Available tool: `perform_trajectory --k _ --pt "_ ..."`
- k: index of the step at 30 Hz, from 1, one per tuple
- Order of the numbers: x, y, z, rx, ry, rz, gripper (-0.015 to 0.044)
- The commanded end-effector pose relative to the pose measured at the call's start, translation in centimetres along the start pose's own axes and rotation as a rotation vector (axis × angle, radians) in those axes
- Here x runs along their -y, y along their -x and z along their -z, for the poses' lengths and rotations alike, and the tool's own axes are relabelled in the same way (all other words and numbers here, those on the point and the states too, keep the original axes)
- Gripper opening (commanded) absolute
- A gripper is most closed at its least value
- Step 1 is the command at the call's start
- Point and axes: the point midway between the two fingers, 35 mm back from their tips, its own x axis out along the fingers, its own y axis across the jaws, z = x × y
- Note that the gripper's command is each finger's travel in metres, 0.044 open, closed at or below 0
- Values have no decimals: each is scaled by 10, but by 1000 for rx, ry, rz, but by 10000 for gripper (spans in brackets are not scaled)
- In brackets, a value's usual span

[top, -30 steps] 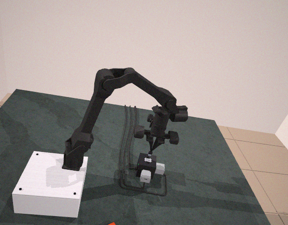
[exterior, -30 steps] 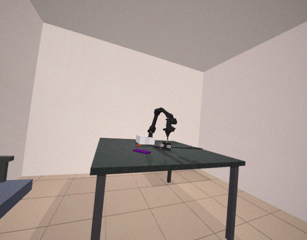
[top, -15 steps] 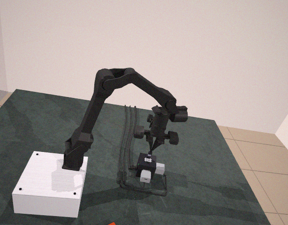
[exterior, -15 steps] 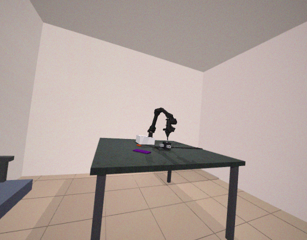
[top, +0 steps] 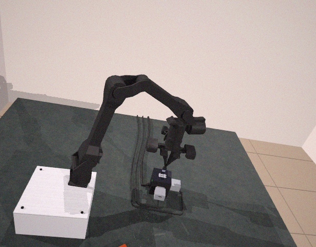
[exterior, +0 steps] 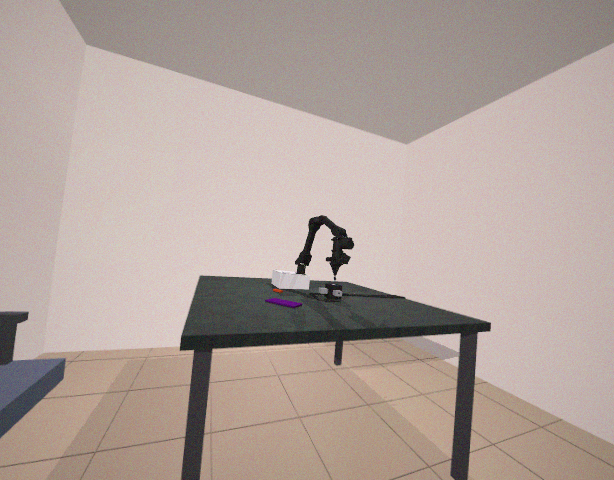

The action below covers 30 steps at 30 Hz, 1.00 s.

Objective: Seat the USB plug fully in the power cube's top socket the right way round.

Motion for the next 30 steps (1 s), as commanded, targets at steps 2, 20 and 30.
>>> perform_trajectory --k 2,20,30 --pt "0 -1 1 -5 -7 3 0" --pt "0 -3 2 -10 -15 3 0" --pt "0 -4 2 -13 -19 3 0"
